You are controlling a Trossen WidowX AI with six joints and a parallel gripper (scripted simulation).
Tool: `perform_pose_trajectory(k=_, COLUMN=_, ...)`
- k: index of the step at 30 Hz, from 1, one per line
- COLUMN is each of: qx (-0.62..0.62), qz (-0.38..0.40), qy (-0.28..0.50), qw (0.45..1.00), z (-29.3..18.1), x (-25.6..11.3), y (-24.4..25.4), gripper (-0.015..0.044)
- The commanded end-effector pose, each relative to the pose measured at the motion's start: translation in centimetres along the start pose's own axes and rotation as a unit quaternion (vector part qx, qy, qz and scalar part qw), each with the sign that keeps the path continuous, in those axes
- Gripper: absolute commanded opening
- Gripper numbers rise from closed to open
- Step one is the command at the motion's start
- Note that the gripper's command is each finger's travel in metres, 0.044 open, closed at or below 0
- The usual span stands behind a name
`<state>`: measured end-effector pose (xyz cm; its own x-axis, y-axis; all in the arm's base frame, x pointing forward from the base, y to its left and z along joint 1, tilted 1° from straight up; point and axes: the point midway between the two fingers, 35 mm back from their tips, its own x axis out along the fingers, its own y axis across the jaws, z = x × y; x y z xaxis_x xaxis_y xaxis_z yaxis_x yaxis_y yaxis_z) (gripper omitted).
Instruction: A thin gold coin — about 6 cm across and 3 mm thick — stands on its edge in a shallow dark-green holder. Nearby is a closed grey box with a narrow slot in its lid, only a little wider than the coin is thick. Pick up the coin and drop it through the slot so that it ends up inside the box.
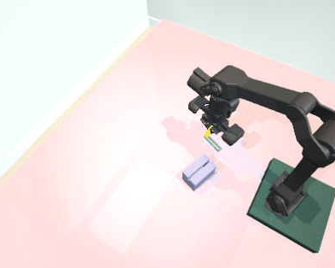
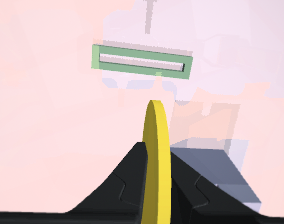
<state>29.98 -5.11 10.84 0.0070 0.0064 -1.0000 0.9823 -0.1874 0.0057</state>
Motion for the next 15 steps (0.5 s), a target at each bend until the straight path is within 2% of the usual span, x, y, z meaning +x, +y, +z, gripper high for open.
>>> perform_pose_trajectory(k=1, qx=0.001, qz=-0.001, qy=0.000, qw=1.000, z=-1.0, x=0.0, y=-0.6, gripper=0.0000)
perform_pose_trajectory(k=15, qx=0.001, qz=-0.001, qy=0.002, qw=1.000, z=-4.5, x=0.0, y=-1.9, gripper=0.0000)
